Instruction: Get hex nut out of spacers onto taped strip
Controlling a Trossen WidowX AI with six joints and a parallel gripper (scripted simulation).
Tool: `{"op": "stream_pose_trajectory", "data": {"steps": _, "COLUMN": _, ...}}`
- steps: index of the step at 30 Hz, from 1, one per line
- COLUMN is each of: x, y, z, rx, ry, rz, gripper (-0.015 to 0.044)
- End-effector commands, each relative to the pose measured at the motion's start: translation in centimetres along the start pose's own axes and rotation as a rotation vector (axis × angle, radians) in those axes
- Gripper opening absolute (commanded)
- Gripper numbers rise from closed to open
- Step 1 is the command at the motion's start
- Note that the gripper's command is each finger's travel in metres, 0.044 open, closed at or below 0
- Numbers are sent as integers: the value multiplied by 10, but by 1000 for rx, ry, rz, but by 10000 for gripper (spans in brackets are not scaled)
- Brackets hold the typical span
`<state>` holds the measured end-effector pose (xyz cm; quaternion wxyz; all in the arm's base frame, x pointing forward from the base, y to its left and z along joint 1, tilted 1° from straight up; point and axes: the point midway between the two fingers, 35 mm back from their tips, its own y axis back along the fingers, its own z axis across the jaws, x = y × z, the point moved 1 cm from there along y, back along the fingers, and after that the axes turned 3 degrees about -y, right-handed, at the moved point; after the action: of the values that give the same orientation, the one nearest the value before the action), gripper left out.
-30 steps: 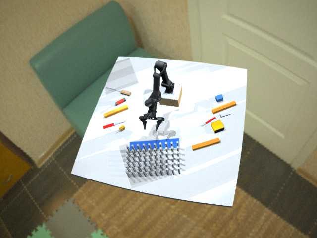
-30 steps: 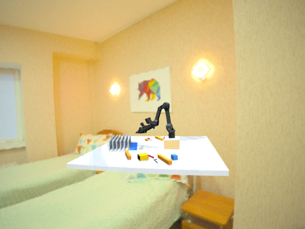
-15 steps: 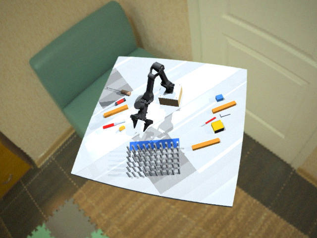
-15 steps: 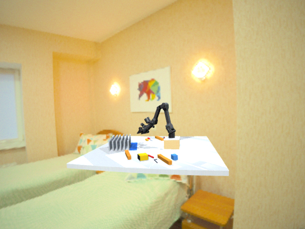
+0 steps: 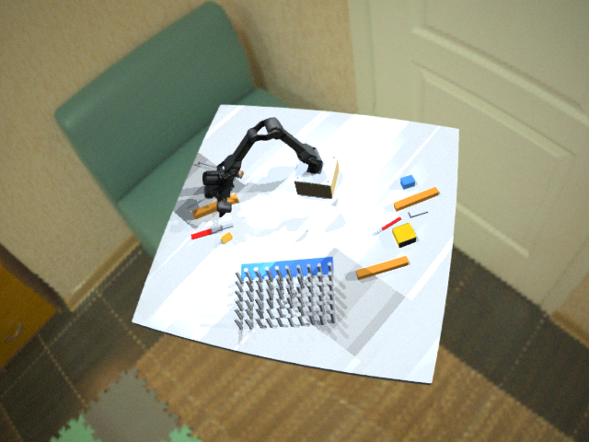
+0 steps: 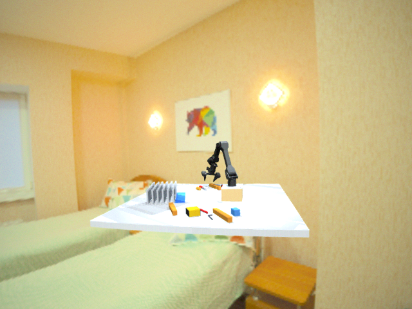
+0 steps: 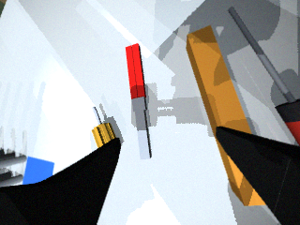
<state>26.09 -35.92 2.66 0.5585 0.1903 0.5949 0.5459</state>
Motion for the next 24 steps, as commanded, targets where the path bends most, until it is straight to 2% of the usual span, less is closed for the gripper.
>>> {"op": "stream_pose_trajectory", "data": {"steps": 1, "x": -10, "y": 4, "z": -68, "rx": 113, "ry": -170, "rz": 77, "gripper": 440}}
{"op": "stream_pose_trajectory", "data": {"steps": 6, "x": -10, "y": 25, "z": -154, "rx": 237, "ry": -382, "rz": 185, "gripper": 440}}
{"op": "stream_pose_trajectory", "data": {"steps": 11, "x": 10, "y": 59, "z": -233, "rx": 338, "ry": -575, "rz": 341, "gripper": 440}}
{"op": "stream_pose_trajectory", "data": {"steps": 24, "x": 9, "y": 63, "z": -246, "rx": 349, "ry": -601, "rz": 363, "gripper": 440}}
